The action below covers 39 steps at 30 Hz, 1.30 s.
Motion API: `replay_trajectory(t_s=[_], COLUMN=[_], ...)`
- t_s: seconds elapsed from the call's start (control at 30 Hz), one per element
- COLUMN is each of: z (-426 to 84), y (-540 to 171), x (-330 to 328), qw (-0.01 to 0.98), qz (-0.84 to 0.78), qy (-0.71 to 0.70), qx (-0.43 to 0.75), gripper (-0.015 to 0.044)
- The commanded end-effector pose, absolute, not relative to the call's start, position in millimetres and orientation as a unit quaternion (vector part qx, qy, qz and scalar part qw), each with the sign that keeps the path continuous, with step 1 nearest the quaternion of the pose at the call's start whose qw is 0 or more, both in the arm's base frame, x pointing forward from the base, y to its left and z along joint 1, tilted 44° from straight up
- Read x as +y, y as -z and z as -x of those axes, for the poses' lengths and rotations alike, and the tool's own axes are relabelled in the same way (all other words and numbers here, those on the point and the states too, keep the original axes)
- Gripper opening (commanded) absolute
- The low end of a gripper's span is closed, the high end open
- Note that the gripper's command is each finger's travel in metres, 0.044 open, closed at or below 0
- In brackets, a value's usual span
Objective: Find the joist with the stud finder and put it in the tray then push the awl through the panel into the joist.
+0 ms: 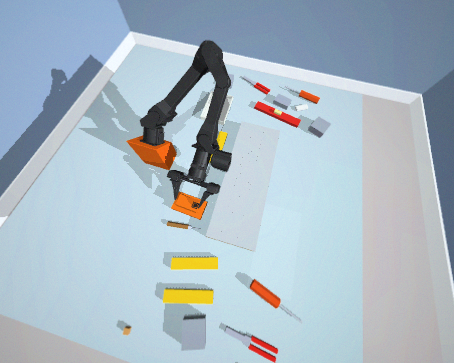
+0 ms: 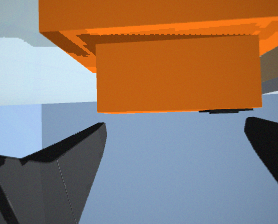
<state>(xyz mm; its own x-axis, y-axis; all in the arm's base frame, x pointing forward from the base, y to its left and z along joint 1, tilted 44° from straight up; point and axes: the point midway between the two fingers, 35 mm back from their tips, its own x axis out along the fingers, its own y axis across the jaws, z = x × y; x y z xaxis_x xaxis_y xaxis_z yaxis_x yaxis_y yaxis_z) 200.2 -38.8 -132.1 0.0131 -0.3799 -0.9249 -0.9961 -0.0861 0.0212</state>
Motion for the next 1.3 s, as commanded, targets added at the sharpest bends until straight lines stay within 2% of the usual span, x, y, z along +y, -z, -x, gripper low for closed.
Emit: replay_trajectory(t_s=[0.0, 0.37, 0.67, 0.87, 1.0, 1.13, 1.27], z=[-199, -199, -207, -207, -198, -192, -195], y=[127, 117, 69, 76, 100, 120, 128], x=[-37, -35, -85, -80, -78, -73, -72], qw=[0.371, 0.371, 0.37, 0.38, 0.506, 0.632, 0.71], qz=[0.607, 0.607, 0.61, 0.601, 0.445, 0.215, -0.044], qy=[-0.416, -0.416, -0.414, -0.412, -0.413, -0.379, -0.314], qx=[0.567, 0.567, 0.566, 0.57, 0.612, 0.64, 0.629], gripper=[0.044, 0.044, 0.044, 0.044, 0.044, 0.044, 0.044])
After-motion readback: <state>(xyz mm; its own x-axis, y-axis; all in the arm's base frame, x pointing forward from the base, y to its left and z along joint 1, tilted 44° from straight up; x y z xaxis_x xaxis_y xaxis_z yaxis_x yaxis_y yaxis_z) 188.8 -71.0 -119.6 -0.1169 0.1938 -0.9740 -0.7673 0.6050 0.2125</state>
